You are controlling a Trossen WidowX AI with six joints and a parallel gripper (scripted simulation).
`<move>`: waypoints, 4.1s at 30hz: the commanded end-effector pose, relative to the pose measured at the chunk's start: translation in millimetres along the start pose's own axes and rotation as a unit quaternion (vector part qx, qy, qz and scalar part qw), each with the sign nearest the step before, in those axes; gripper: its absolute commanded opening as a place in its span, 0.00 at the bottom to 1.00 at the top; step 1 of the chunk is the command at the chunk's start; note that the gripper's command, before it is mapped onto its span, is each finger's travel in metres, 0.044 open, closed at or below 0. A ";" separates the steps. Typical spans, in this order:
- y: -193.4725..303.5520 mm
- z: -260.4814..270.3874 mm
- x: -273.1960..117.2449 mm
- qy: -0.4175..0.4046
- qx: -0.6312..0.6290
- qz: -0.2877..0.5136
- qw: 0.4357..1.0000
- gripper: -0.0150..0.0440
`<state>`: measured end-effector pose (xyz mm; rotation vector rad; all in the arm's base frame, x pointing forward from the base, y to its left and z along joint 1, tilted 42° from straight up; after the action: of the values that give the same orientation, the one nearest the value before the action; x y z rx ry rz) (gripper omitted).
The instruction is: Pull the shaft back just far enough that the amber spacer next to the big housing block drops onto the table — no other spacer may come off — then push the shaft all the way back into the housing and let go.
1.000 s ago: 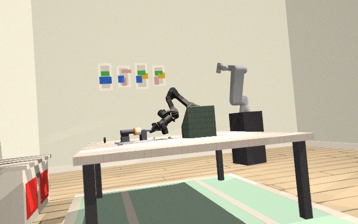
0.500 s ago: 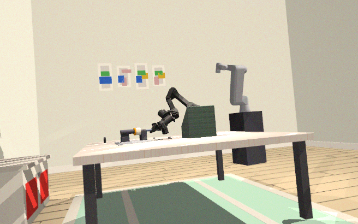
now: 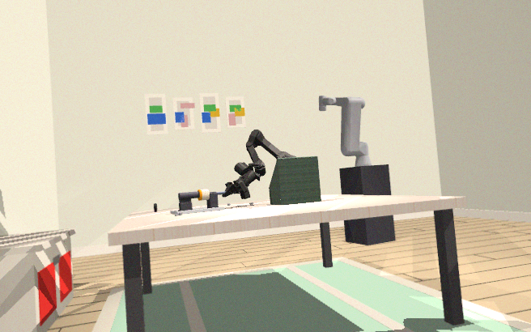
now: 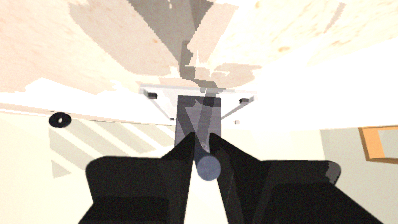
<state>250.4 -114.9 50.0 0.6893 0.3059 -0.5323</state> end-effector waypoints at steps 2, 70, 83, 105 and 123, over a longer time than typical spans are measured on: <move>-0.6 -0.7 -2.0 0.001 -0.003 0.000 1.000 0.25; -4.0 -1.2 -7.9 0.001 -0.003 0.000 1.000 0.25; -4.6 -1.3 -9.0 0.001 -0.003 0.000 1.000 0.25; -5.7 -1.4 -10.9 0.001 -0.003 0.000 1.000 0.25; -6.7 -1.5 -12.4 0.001 -0.003 0.000 1.000 0.25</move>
<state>238.1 -114.5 50.7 0.6891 0.3071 -0.5331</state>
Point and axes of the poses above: the point midway between the two fingers, 35 mm back from their tips, its own x axis out along the fingers, its own z axis across the jaws, y = z × x, the point moved 10 cm from there along -x, back along the fingers, and after that the axes turned 7 degrees about -x, right-handed, at the moved point
